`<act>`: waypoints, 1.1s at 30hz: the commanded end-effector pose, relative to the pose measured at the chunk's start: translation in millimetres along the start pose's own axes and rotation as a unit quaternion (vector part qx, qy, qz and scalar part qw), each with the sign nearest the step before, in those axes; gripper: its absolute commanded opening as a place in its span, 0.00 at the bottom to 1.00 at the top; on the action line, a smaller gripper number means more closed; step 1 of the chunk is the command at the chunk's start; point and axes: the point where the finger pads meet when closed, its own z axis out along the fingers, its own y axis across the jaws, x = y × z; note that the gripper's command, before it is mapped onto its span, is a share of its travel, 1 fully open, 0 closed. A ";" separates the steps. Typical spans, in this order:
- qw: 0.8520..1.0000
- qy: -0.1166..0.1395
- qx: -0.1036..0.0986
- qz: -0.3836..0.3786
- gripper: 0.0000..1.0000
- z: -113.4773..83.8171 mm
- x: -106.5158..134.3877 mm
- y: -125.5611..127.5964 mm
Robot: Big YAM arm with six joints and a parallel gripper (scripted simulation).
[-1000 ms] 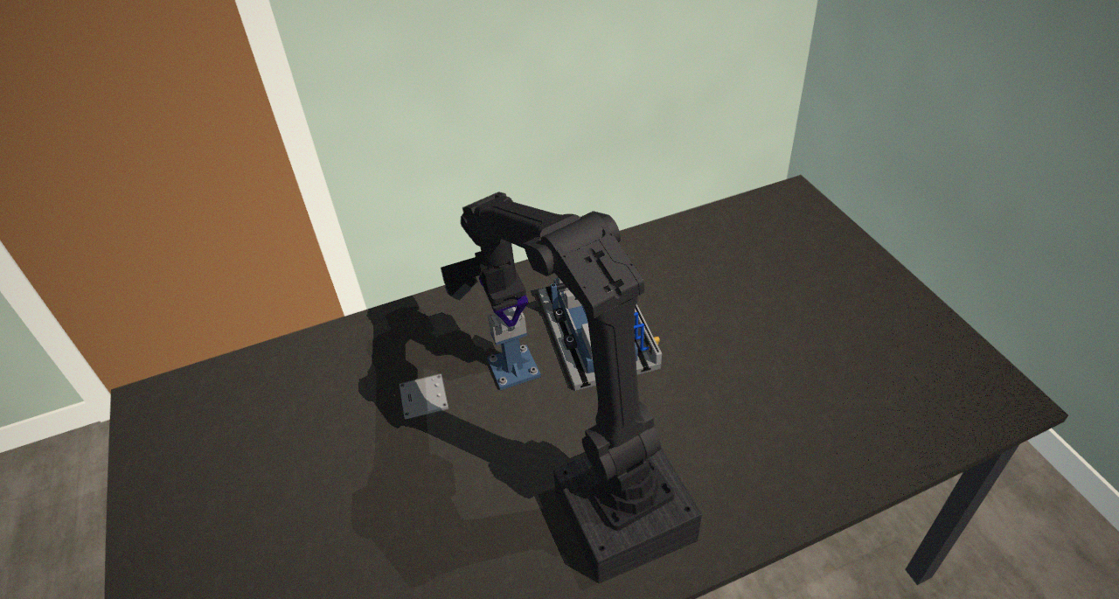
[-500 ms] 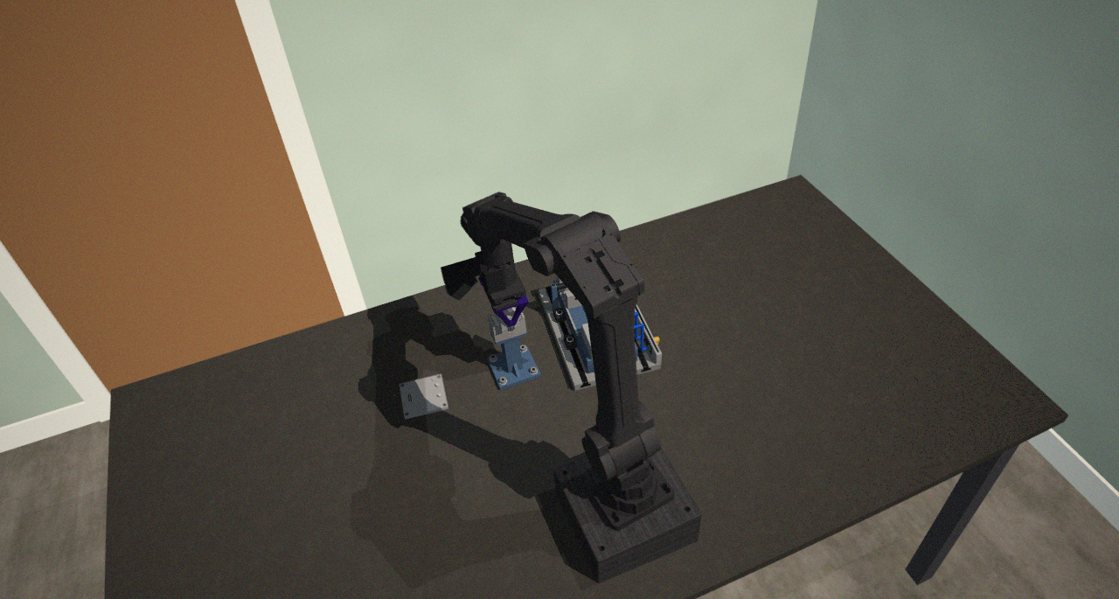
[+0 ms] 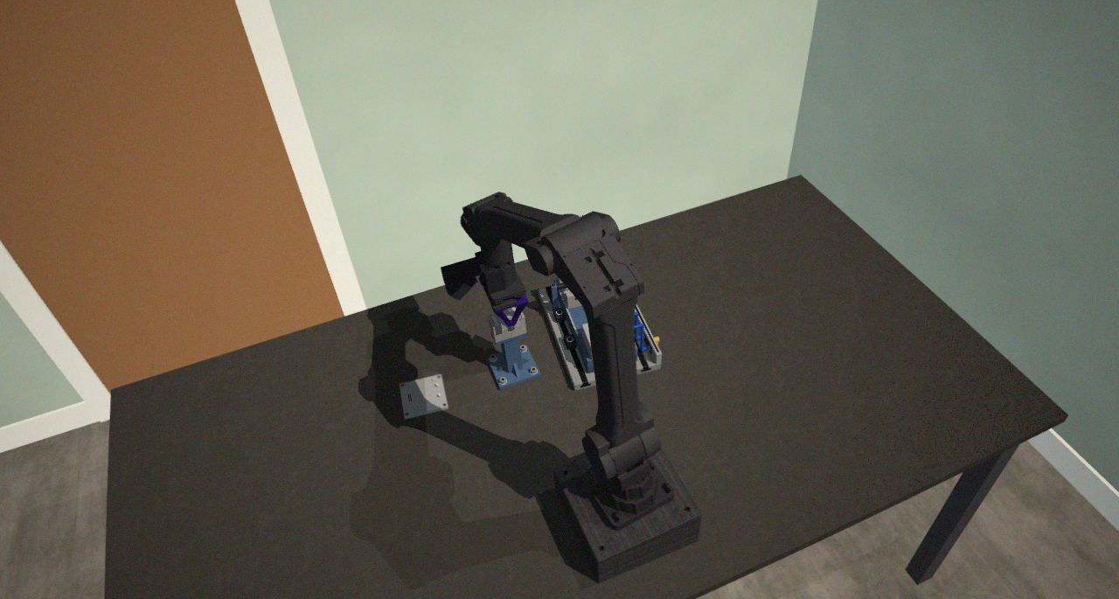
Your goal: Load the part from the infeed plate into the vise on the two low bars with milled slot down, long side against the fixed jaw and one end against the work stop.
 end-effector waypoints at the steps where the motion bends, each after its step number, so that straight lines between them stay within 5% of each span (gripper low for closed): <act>1: 0.999 -0.006 0.031 -0.001 0.00 -21.9 2.0 -11.0; 16: 0.999 -0.006 0.032 -0.001 0.00 -22.9 1.9 -11.5; 33: 0.999 -0.007 0.041 -0.001 0.00 -47.9 0.9 -20.2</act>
